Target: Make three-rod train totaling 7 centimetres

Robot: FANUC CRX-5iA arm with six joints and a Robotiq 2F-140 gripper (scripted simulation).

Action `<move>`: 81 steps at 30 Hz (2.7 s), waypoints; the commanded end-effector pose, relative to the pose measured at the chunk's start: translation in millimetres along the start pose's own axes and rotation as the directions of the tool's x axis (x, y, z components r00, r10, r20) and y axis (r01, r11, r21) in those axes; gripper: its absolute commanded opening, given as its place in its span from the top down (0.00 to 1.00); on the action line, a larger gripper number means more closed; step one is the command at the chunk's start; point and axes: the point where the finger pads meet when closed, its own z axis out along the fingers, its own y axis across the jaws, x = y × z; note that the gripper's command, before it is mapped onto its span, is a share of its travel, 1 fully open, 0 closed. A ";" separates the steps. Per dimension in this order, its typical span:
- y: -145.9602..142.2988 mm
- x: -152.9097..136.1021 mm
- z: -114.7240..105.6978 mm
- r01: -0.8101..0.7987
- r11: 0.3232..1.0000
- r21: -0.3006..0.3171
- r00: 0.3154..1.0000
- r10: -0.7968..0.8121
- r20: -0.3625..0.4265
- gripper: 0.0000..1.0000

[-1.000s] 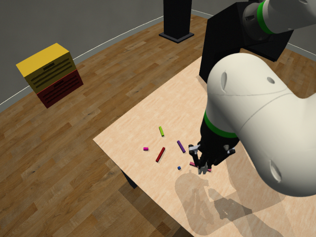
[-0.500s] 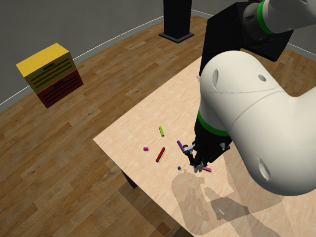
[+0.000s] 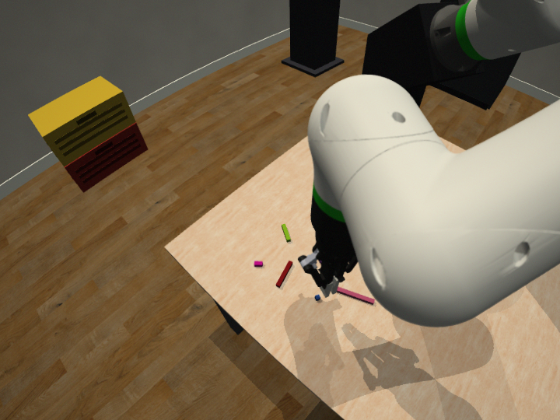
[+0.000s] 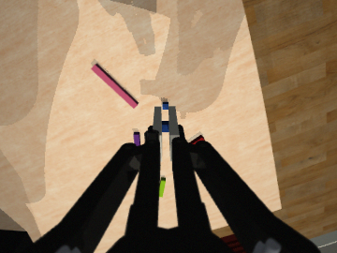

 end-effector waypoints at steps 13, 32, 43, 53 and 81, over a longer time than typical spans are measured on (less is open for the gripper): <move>0.5 -0.6 5.0 0.007 1.000 0.001 1.000 -0.006 -0.007 0.97; 0.8 -1.0 70.7 0.007 1.000 0.001 1.000 -0.006 -0.007 0.97; 0.9 -1.1 88.0 0.007 1.000 0.001 1.000 -0.006 -0.007 0.97; 0.9 -1.1 88.4 0.007 1.000 0.001 1.000 -0.006 -0.007 0.97; 0.9 -1.1 88.4 0.007 1.000 0.001 1.000 -0.006 -0.007 0.97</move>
